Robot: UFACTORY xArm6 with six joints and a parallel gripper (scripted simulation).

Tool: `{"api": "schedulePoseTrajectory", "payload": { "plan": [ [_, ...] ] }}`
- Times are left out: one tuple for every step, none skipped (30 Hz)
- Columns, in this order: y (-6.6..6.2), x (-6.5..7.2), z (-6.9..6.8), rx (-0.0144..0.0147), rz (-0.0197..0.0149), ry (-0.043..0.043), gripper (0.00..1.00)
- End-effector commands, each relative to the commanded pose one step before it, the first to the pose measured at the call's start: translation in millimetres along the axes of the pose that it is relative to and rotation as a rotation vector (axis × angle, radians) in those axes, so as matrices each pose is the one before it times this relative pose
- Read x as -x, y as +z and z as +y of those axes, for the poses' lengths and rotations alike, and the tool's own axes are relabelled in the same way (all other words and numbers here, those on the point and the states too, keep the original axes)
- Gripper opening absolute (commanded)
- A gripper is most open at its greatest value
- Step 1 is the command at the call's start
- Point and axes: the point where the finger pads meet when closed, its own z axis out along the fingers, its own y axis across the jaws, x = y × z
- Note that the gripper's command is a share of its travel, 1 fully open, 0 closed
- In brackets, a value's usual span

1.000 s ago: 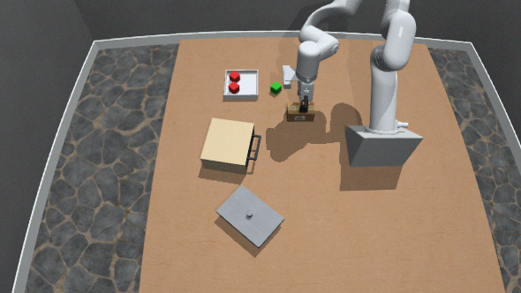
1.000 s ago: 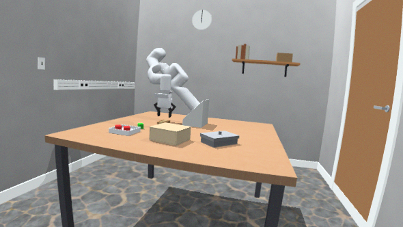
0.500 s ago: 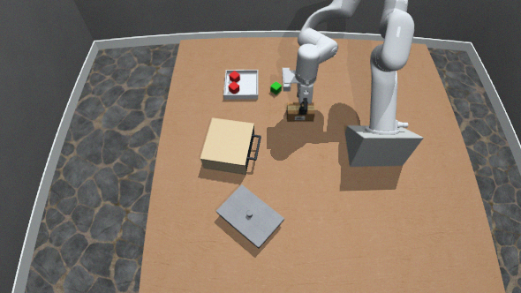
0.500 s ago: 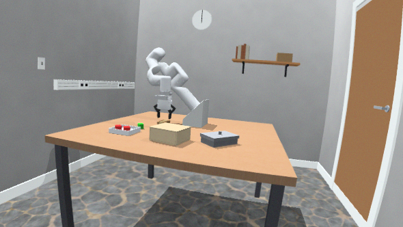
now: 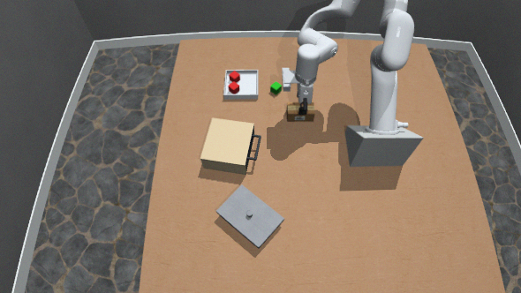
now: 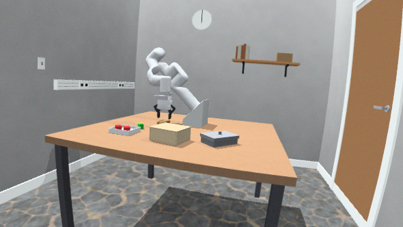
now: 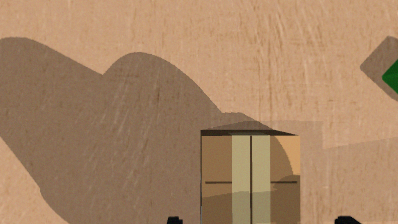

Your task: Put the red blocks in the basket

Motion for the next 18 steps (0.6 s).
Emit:
{"api": "schedulePoseTrajectory", "payload": {
  "plan": [
    [-0.59,-1.39,0.23,-0.00034,0.00224,0.00087,0.90],
    [0.00,-0.04,0.01,0.00000,0.00000,0.00000,0.90],
    [0.00,-0.02,0.00,0.00000,0.00000,0.00000,0.90],
    [0.00,0.00,0.00,0.00000,0.00000,0.00000,0.90],
    [0.00,0.00,0.00,0.00000,0.00000,0.00000,0.90],
    [0.00,0.00,0.00,0.00000,0.00000,0.00000,0.90],
    [0.00,0.00,0.00,0.00000,0.00000,0.00000,0.90],
    [0.00,0.00,0.00,0.00000,0.00000,0.00000,0.90],
    [0.00,0.00,0.00,0.00000,0.00000,0.00000,0.90],
    [0.00,0.00,0.00,0.00000,0.00000,0.00000,0.90],
    [0.02,0.00,0.00,0.00000,0.00000,0.00000,0.90],
    [0.04,0.00,0.00,0.00000,0.00000,0.00000,0.90],
    [0.08,0.00,0.00,0.00000,0.00000,0.00000,0.90],
    [0.13,0.00,0.00,0.00001,0.00000,0.00000,0.90],
    [0.19,0.00,0.00,0.00001,0.00000,0.00000,0.90],
    [0.25,0.00,0.00,0.00001,0.00000,0.00000,0.90],
    [0.32,0.00,0.00,0.00001,0.00000,0.00000,0.90],
    [0.40,0.00,0.00,0.00001,0.00000,0.00000,0.90]
  ]
}}
